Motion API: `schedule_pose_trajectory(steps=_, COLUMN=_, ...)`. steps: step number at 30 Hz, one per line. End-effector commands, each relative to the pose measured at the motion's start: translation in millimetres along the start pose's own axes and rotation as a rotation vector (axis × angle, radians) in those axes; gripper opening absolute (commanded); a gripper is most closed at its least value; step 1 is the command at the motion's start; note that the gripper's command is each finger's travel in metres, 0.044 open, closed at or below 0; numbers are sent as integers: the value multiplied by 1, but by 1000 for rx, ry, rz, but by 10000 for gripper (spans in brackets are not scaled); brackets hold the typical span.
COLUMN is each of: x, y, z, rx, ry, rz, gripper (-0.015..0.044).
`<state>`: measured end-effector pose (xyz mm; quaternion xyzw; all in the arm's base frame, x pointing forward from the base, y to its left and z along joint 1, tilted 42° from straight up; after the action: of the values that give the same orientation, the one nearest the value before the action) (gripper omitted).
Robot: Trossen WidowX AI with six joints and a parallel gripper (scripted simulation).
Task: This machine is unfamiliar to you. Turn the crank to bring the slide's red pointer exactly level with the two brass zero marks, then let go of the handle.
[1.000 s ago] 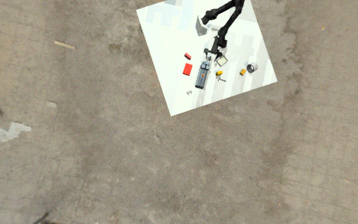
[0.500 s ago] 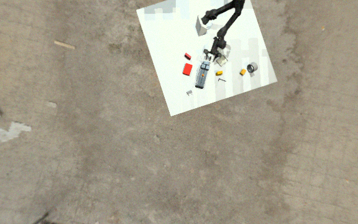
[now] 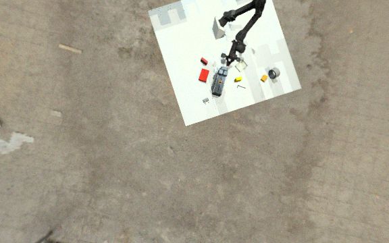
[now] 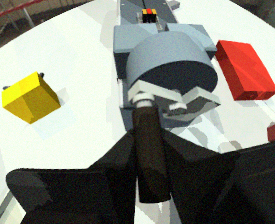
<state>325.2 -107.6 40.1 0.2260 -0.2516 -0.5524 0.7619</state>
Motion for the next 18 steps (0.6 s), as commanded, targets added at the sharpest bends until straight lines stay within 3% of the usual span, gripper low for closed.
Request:
schedule_pose_trajectory(steps=1, x=-1, y=-1, z=0, rx=-3, ry=1, rz=-4, gripper=0)
schedule_pose_trajectory(steps=18, x=4, y=-2, z=3, rx=-3, ry=1, rz=-4, gripper=0)
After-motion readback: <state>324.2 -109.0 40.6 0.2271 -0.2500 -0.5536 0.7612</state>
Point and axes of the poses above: the point midway between the two fingers, 35 mm back from their tips, its own z axis back along the fingers, its own y axis across the jaws, x = y × z, the point moved 9 cm from there along z, back along the fingers, and after that the axes turned 14 degrees about -z, right-handed, at the moved point
